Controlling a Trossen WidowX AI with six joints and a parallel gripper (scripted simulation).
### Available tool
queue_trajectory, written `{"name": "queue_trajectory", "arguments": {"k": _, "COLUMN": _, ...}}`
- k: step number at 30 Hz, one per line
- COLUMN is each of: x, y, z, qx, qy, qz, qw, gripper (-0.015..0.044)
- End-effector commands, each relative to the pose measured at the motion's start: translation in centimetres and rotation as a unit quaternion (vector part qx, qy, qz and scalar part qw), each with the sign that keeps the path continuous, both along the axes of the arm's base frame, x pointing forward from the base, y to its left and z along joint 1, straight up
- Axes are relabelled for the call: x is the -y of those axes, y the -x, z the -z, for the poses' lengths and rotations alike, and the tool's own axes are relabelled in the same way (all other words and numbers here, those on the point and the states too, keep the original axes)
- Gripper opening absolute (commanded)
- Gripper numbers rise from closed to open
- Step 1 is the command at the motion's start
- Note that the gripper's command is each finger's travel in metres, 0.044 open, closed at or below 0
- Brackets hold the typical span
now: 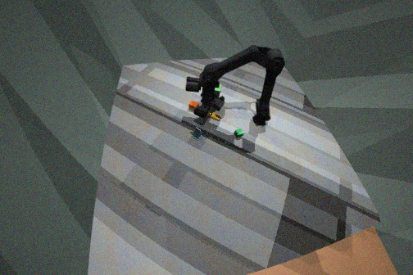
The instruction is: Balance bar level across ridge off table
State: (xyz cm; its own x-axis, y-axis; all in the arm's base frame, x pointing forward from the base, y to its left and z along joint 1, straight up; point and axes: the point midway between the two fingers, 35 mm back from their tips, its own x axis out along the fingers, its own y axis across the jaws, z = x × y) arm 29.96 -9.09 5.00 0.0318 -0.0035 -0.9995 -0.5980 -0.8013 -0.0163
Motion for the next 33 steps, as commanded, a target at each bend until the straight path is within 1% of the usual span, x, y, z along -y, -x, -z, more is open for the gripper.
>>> {"name": "queue_trajectory", "arguments": {"k": 1, "x": 0.0, "y": -0.1, "z": -0.6, "qx": 0.0, "qy": 0.0, "qz": 0.0, "qw": 1.0, "gripper": 0.0}}
{"name": "queue_trajectory", "arguments": {"k": 33, "x": 0.1, "y": -0.2, "z": -8.7, "qx": 0.0, "qy": 0.002, "qz": -0.001, "qw": 1.0, "gripper": 0.0}}
